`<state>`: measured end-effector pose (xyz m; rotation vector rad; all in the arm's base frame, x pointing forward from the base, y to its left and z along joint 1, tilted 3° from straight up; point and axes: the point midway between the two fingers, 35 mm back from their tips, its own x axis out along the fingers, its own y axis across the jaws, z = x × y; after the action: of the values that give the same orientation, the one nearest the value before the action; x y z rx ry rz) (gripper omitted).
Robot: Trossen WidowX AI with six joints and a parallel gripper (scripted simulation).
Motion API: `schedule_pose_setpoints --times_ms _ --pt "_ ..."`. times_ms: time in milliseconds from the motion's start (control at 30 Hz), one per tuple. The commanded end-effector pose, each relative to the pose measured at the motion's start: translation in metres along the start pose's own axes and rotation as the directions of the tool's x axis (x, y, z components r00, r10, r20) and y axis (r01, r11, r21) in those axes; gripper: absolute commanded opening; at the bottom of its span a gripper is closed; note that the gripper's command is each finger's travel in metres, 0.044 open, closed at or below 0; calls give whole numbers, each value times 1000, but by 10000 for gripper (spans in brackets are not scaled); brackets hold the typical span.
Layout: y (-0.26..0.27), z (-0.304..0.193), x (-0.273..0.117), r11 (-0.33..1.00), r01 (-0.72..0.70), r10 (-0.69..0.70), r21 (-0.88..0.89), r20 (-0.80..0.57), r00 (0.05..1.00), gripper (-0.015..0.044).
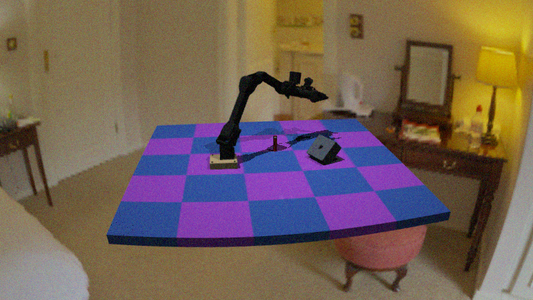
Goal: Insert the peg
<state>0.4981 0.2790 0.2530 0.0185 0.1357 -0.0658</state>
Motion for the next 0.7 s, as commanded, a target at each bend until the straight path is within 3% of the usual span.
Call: schedule_pose_setpoints --times_ms 0,667 --pt "0 0 0 1000 -1 1 -3 -3 1000 426" --pt "-47 -66 -33 948 -192 76 -256 -402 913 440"
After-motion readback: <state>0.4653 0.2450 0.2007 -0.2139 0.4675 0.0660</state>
